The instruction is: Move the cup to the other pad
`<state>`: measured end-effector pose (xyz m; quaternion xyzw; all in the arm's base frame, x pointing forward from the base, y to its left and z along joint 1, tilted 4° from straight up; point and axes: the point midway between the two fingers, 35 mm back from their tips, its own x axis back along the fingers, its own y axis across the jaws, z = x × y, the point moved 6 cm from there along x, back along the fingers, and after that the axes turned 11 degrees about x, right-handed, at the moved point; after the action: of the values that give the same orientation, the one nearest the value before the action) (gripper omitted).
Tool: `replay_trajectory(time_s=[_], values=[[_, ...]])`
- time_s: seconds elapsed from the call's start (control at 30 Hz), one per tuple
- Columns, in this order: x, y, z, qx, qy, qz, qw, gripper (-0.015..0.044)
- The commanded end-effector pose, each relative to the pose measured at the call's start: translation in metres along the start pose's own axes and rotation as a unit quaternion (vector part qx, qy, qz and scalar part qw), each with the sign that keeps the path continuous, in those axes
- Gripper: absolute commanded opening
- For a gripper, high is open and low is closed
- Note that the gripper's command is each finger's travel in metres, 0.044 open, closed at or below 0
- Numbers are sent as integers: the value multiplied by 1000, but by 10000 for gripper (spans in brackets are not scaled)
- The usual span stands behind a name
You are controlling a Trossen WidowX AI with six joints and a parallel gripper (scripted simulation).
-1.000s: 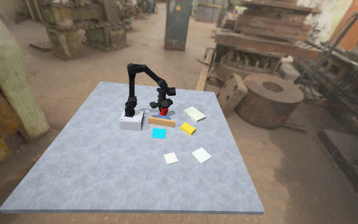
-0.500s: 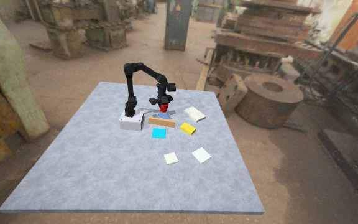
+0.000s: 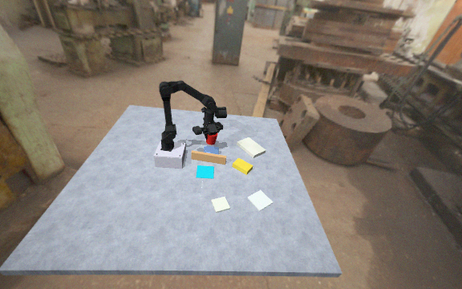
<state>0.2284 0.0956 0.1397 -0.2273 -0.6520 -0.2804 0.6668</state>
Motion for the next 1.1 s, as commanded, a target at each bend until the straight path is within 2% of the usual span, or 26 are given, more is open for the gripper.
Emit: replay_trajectory(time_s=[0.0,1.07], values=[[0,0,0,0,0,0,1000,0],[0,-28,-28,2,-1,-1,1000,0]])
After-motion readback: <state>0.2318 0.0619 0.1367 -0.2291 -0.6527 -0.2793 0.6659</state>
